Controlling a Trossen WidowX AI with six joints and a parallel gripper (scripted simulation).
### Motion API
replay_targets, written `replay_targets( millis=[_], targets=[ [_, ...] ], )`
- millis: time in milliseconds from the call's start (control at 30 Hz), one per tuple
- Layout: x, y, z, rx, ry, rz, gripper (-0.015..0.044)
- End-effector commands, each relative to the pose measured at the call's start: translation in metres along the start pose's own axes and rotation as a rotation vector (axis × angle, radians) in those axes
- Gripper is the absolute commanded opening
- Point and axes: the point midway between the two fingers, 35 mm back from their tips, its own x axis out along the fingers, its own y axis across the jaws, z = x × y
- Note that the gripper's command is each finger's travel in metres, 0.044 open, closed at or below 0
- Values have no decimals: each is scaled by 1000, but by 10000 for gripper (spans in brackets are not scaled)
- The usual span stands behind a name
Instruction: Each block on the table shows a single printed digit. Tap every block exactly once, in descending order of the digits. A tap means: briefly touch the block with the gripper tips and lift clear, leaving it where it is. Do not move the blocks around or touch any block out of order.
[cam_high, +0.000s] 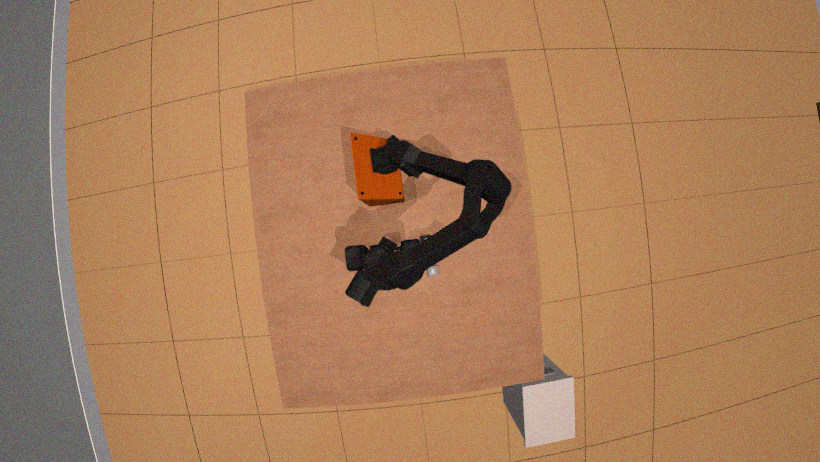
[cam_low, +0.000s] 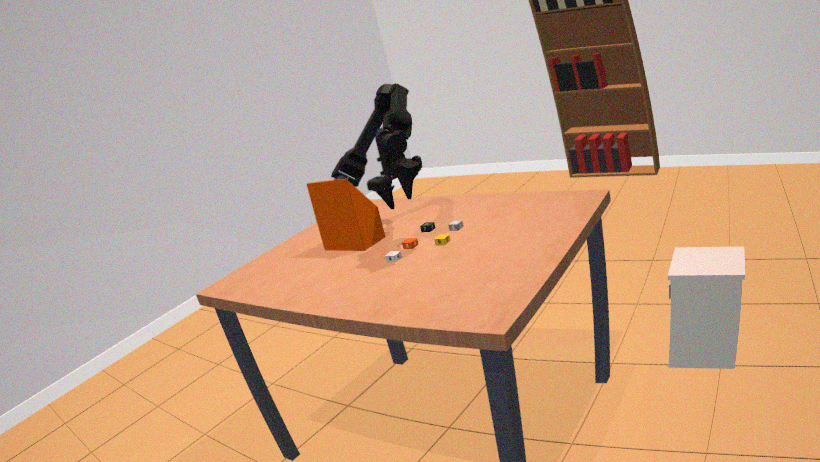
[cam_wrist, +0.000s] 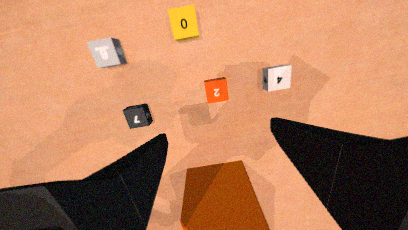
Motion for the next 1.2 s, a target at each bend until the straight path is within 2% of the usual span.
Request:
replay_targets(
  millis=[0, 200, 967, 1167],
  targets=[
    [-1, 41, 2, -10, 0, -1, 400],
    [1, 115, -13, -11, 3, 12, 400],
    [0, 117, -12, -11, 3, 13, 400],
    [-2, 132, 48, -14, 0, 12, 400]
  ],
)
